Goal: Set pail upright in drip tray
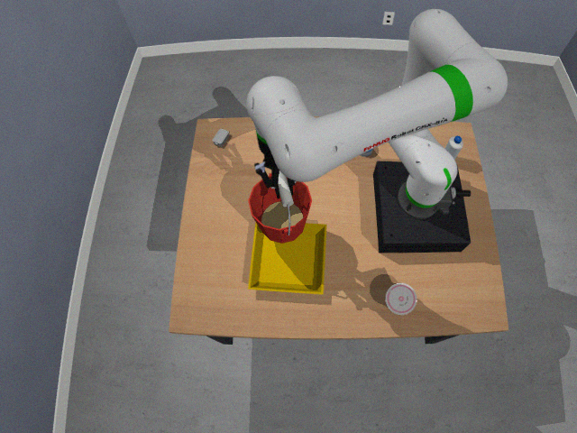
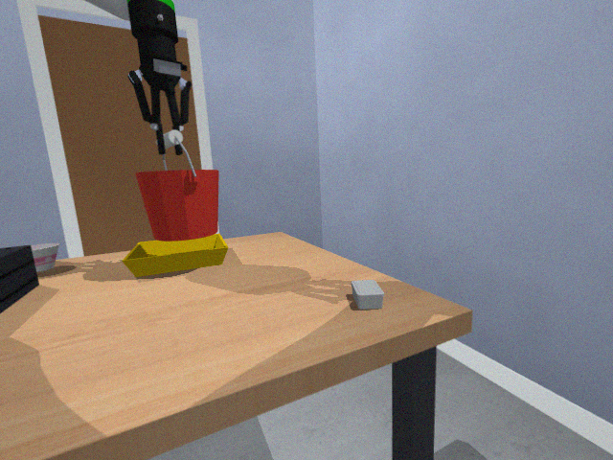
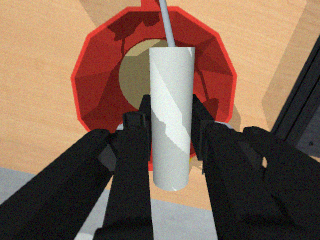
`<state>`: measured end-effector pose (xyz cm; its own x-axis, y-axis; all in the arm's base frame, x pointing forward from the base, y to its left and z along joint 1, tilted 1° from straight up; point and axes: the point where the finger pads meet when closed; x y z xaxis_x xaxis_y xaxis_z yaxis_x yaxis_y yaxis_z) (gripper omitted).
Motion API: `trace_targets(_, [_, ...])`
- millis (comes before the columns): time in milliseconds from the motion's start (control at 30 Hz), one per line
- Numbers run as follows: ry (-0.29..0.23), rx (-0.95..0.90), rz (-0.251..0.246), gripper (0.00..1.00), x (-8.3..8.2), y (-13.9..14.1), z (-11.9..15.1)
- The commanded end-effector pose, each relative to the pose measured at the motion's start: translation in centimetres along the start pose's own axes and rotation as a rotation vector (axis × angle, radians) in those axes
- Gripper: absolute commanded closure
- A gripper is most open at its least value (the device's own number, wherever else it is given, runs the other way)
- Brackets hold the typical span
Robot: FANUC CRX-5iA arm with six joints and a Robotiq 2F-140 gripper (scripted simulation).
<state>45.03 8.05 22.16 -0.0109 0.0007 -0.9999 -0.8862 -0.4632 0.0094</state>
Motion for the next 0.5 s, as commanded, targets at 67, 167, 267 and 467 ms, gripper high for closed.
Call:
trace_targets(67, [0.001, 0.0, -0.002, 0.9, -0.1, -0.5, 1.4])
trace_targets(167, [0.001, 0.0, -0.002, 0.9, -0.1, -0.7, 2.2])
trace_targets(267, [0.001, 0.0, -0.002, 0.9, -0.1, -0.8, 2.5])
trace_targets(467, [0.001, 0.0, -0.002, 0.9, -0.1, -1.3, 4.0])
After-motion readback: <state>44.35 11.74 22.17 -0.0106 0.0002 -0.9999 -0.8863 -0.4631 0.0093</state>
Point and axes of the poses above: the point where the finger pads meet when closed, its own x axis out along the fingers, its own y axis across the jaws, z = x × y, and after that the axes turned 12 degrees about -x, right-handed
